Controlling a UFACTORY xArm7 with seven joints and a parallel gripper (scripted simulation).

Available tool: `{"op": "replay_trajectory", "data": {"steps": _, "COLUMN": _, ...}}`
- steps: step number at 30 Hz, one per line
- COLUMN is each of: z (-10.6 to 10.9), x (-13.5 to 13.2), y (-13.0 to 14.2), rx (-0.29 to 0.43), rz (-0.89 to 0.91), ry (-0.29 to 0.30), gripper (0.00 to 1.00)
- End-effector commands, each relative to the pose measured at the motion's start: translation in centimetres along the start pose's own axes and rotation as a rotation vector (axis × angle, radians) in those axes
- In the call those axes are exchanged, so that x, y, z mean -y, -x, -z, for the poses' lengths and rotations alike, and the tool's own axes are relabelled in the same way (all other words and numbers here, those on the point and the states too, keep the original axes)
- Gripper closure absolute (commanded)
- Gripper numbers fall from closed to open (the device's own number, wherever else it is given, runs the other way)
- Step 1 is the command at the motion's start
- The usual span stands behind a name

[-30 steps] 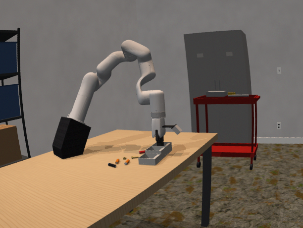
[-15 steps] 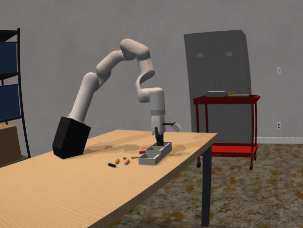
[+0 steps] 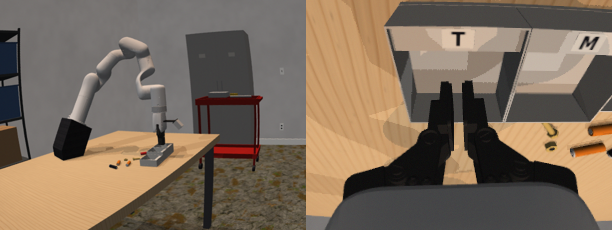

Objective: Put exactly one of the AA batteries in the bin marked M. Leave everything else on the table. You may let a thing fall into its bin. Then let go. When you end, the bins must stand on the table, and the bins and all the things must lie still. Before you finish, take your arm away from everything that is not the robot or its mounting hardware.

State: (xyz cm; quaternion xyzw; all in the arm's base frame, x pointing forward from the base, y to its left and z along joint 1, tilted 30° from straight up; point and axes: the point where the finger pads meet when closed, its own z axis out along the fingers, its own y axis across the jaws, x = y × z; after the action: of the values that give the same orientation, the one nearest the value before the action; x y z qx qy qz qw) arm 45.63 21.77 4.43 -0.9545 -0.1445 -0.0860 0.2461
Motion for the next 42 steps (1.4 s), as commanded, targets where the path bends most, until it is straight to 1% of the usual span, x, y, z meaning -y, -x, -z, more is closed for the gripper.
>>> {"op": "replay_trajectory", "data": {"steps": 1, "z": 2.1, "x": -0.1, "y": -0.2, "rx": -0.005, "rz": -0.001, "ry": 0.001, "gripper": 0.93}}
{"op": "replay_trajectory", "data": {"steps": 3, "z": 2.7, "x": -0.1, "y": -0.2, "rx": -0.005, "rz": -0.001, "ry": 0.001, "gripper": 0.93}}
{"op": "replay_trajectory", "data": {"steps": 12, "z": 2.7, "x": -0.1, "y": -0.2, "rx": -0.005, "rz": -0.001, "ry": 0.001, "gripper": 0.93}}
{"op": "replay_trajectory", "data": {"steps": 22, "z": 11.1, "x": 0.0, "y": -0.2, "rx": -0.005, "rz": -0.001, "ry": 0.001, "gripper": 0.93}}
{"op": "replay_trajectory", "data": {"steps": 27, "z": 14.8, "x": -0.1, "y": -0.2, "rx": -0.005, "rz": -0.001, "ry": 0.001, "gripper": 0.93}}
{"op": "replay_trajectory", "data": {"steps": 29, "z": 14.8, "x": -0.1, "y": -0.2, "rx": -0.005, "rz": -0.001, "ry": 0.001, "gripper": 0.93}}
{"op": "replay_trajectory", "data": {"steps": 30, "z": 15.2, "x": 0.0, "y": -0.2, "rx": -0.005, "rz": -0.001, "ry": 0.001, "gripper": 0.93}}
{"op": "replay_trajectory", "data": {"steps": 42, "z": 15.2, "x": 0.0, "y": -0.2, "rx": -0.005, "rz": -0.001, "ry": 0.001, "gripper": 0.93}}
